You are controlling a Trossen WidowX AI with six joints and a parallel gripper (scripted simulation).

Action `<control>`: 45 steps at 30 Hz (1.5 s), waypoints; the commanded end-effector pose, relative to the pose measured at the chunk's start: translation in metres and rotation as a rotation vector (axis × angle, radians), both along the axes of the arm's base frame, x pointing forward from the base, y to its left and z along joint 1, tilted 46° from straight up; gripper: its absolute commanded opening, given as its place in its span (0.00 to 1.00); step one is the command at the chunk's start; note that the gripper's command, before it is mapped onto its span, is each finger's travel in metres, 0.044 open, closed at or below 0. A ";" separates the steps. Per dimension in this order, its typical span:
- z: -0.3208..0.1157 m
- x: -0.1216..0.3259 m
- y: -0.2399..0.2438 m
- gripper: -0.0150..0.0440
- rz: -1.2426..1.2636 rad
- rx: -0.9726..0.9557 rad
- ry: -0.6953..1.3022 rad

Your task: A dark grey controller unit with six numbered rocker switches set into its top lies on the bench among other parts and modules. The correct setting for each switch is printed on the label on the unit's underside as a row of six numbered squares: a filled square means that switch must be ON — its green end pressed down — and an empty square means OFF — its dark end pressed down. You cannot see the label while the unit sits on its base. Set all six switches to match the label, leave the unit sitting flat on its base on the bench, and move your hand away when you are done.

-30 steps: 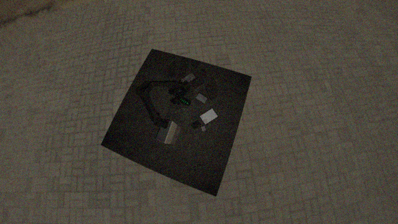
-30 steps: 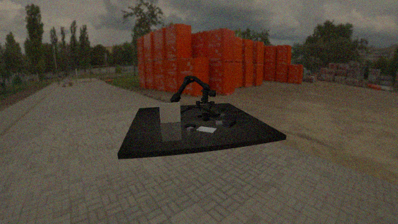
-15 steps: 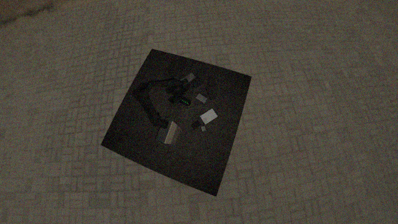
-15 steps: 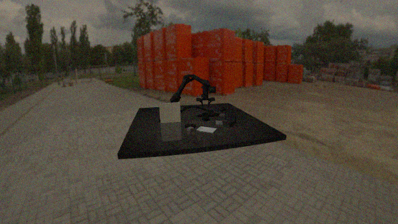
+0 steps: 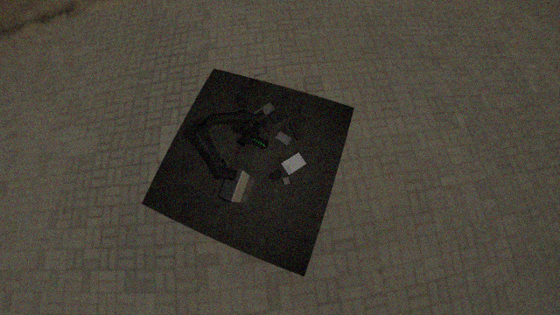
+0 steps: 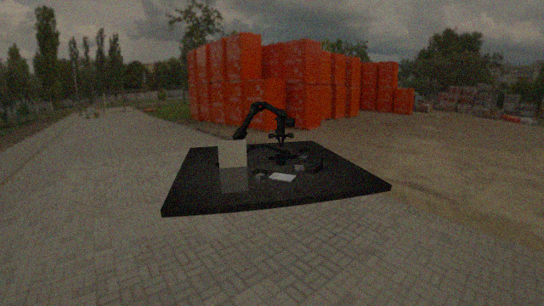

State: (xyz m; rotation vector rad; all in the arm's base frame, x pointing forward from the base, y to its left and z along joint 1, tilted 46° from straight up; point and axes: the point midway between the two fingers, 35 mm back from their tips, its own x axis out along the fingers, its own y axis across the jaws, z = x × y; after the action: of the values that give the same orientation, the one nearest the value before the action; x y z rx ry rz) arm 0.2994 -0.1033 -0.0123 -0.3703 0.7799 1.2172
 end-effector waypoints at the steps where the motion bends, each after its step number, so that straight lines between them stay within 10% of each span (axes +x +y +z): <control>1: 0.000 -0.001 0.000 0.25 0.004 -0.003 0.002; 18: 0.000 0.000 0.000 1.00 0.000 0.000 0.000; 37: -0.050 0.049 0.031 0.25 0.009 0.015 -0.013; 45: -0.050 0.049 0.031 0.25 0.009 0.015 -0.013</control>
State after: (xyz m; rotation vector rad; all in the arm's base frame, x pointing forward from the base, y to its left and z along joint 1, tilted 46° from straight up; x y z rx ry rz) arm 0.3468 -0.0718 -0.0625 -0.3704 0.7632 1.2306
